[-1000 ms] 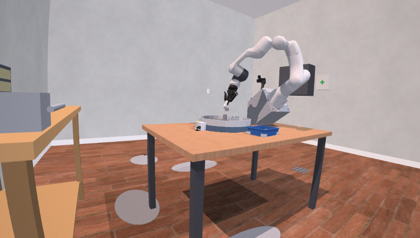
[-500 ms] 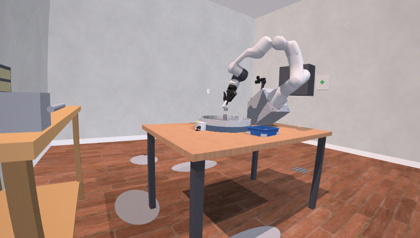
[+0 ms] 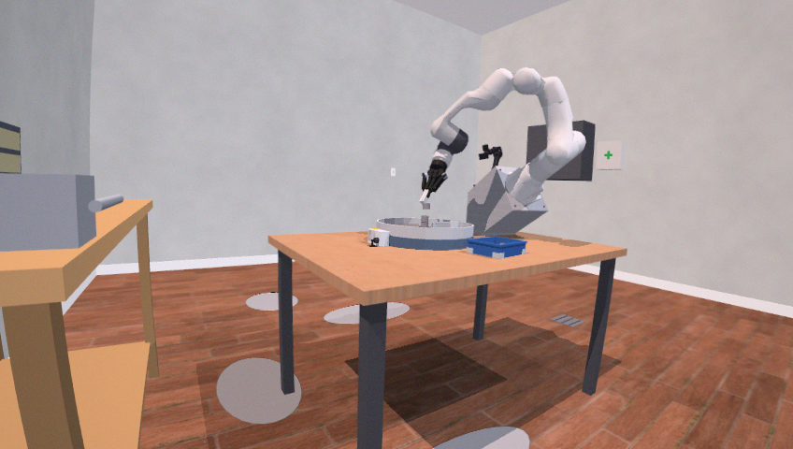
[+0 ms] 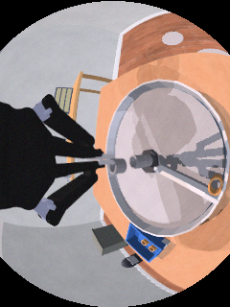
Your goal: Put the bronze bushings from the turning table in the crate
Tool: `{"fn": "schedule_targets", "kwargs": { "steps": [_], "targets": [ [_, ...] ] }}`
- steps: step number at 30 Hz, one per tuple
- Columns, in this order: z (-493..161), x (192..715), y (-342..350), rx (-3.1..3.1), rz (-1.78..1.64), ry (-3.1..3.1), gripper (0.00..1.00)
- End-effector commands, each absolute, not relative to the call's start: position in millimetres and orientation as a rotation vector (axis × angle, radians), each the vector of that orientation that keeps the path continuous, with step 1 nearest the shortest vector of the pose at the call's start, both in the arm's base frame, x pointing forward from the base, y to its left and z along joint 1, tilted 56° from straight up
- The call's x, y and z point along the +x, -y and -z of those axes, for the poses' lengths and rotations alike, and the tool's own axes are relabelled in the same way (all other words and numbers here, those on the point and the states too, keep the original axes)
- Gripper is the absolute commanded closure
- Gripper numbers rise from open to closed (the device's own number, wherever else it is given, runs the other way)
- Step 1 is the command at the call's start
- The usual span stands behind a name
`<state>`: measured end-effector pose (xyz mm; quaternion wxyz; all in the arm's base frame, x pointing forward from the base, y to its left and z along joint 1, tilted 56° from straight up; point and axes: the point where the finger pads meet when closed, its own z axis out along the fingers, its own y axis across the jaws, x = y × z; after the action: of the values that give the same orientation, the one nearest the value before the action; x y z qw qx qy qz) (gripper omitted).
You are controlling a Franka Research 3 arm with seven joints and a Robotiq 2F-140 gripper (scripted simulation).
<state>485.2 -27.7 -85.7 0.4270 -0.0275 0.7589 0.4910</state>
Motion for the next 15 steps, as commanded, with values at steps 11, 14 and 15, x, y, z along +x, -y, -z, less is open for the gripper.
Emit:
{"fn": "schedule_targets", "kwargs": {
  "steps": [11,14,15],
  "targets": [
    [88.1,486.0,30.2,-0.056,-1.227,-1.901,1.0],
    [90.1,486.7,31.6,-0.056,-1.227,-1.901,1.0],
    [90.6,486.9,31.9,-0.056,-1.227,-1.901,1.0]
  ]
}}
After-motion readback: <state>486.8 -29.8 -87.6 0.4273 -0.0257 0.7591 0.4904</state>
